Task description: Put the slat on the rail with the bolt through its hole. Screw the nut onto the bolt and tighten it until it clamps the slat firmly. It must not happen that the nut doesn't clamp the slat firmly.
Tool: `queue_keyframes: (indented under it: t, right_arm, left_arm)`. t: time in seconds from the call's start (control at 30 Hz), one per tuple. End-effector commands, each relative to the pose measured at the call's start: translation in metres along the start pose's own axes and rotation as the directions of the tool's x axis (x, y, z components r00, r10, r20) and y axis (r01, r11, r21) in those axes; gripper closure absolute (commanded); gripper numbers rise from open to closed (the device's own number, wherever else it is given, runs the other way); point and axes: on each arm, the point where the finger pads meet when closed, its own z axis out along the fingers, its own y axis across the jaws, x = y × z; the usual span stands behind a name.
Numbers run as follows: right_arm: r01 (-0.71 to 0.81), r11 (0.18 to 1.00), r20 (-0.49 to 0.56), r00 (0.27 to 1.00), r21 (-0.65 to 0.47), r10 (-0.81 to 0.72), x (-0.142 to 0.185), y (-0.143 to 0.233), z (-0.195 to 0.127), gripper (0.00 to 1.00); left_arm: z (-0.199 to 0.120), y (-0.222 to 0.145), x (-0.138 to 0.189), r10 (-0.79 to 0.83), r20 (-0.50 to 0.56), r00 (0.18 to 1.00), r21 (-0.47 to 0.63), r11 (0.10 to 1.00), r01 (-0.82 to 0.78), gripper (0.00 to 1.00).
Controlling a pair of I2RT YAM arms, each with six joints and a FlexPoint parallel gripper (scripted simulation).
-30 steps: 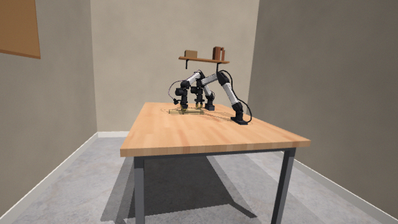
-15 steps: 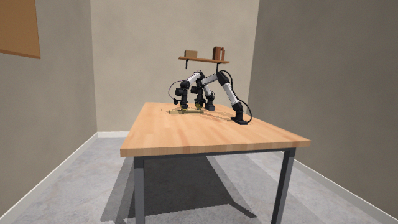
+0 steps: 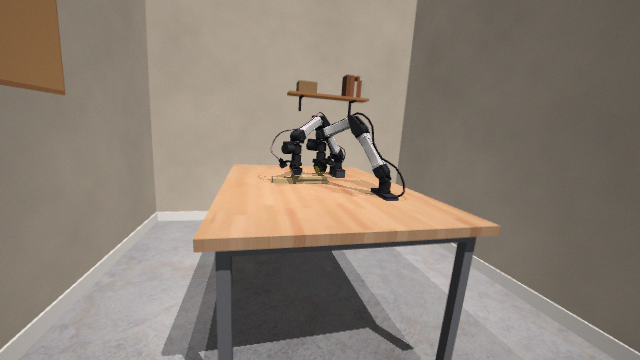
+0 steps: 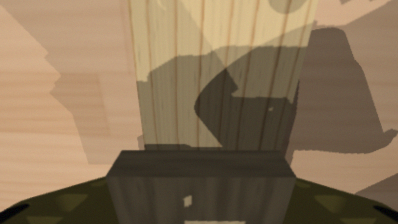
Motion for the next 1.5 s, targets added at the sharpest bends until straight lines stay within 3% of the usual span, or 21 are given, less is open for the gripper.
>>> queue_keyframes:
  t: [0.0, 0.97, 1.03, 1.07, 1.47]
  right_arm:
    - [0.002, 1.0, 0.012, 1.0, -0.01, -0.001, -0.003, 0.0011, -0.0053, 0.33]
    - [0.002, 1.0, 0.012, 1.0, -0.01, -0.001, -0.003, 0.0011, -0.0053, 0.33]
    - [0.002, 1.0, 0.012, 1.0, -0.01, -0.001, -0.003, 0.0011, -0.0053, 0.33]
    - [0.002, 1.0, 0.012, 1.0, -0.01, -0.001, -0.003, 0.0011, -0.0053, 0.33]
    - [0.002, 1.0, 0.012, 1.0, -0.01, -0.001, -0.003, 0.0011, -0.0053, 0.33]
  left_arm:
    - [0.0036, 0.0012, 0.0008, 0.06, 0.0, 0.998, 0.02, 0.998, -0.06, 0.89]
    - [-0.003, 0.0021, 0.0009, 0.049, -0.003, 0.999, -0.004, 0.999, -0.049, 0.89]
    - [-0.0044, 0.0019, 0.0012, 0.034, -0.003, 0.999, -0.011, 0.999, -0.034, 0.67]
    - [-0.0044, 0.0019, 0.0012, 0.034, -0.003, 0.999, -0.011, 0.999, -0.034, 0.64]
    - [-0.001, 0.0005, 0.0003, 0.035, 0.0, 0.999, -0.001, 0.999, -0.035, 0.64]
